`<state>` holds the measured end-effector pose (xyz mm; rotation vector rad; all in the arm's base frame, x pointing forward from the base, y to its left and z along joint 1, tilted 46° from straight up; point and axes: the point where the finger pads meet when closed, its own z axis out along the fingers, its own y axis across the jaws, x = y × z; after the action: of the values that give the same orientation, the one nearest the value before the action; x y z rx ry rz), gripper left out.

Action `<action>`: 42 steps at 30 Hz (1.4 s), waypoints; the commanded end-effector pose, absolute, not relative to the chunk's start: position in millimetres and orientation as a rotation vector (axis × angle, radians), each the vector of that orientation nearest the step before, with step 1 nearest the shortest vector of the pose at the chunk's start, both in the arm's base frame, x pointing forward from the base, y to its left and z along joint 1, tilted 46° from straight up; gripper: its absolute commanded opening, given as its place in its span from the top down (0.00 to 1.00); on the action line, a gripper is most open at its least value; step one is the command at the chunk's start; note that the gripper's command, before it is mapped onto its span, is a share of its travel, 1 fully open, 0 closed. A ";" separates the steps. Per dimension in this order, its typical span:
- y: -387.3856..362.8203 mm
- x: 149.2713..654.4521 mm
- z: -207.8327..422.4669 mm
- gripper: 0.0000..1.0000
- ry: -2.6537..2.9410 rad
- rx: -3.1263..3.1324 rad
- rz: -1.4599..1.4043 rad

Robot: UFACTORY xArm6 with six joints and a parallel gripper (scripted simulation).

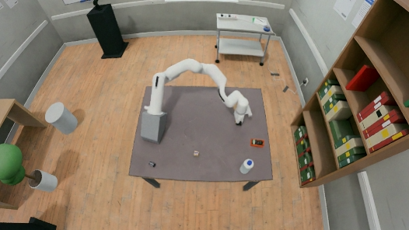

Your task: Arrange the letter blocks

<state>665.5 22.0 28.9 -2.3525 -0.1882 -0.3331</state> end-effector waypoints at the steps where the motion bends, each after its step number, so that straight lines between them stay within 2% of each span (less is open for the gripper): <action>1: 8.6 663.9 42.6 0.72 -0.187 -2.354 -0.340; 16: -45.4 649.3 96.2 0.72 -0.187 -2.354 -0.340; 31: -45.5 649.5 98.3 0.72 -0.171 -2.354 -0.334; 42: -27.0 658.1 120.4 0.72 0.140 -2.343 -0.204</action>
<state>653.8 -33.3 109.7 -2.3482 0.0046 -0.2614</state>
